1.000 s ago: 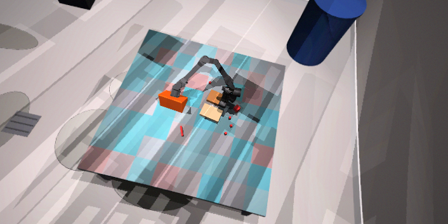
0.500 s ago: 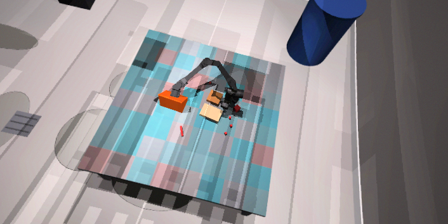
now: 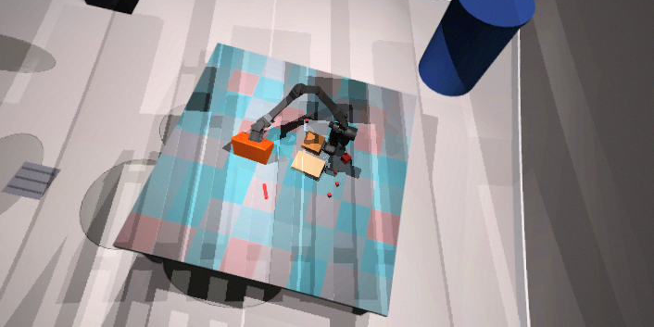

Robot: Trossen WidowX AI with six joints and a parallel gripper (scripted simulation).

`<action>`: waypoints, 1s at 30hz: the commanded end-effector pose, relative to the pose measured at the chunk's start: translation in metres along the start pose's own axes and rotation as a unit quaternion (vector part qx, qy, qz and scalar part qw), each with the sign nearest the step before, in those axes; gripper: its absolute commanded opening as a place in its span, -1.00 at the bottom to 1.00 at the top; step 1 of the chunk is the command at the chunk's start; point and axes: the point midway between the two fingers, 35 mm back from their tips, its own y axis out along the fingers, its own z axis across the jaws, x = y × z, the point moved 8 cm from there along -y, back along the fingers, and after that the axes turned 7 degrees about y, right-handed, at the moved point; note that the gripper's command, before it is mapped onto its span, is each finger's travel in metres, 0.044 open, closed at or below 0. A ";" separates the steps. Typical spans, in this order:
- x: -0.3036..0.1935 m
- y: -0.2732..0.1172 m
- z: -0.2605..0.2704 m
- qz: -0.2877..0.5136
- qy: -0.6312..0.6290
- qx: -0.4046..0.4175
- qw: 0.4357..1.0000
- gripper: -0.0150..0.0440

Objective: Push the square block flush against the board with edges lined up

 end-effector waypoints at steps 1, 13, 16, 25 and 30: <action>-0.010 -0.002 0.011 -0.001 -0.061 0.000 0.998 -0.49; -0.038 -0.002 0.035 0.000 -0.263 0.000 0.965 -0.49; -0.045 -0.002 0.040 0.000 -0.312 0.000 0.950 -0.49; -0.068 -0.002 0.054 0.000 -0.454 0.000 0.891 -0.49; -0.081 -0.002 0.060 0.000 -0.529 0.001 0.849 -0.49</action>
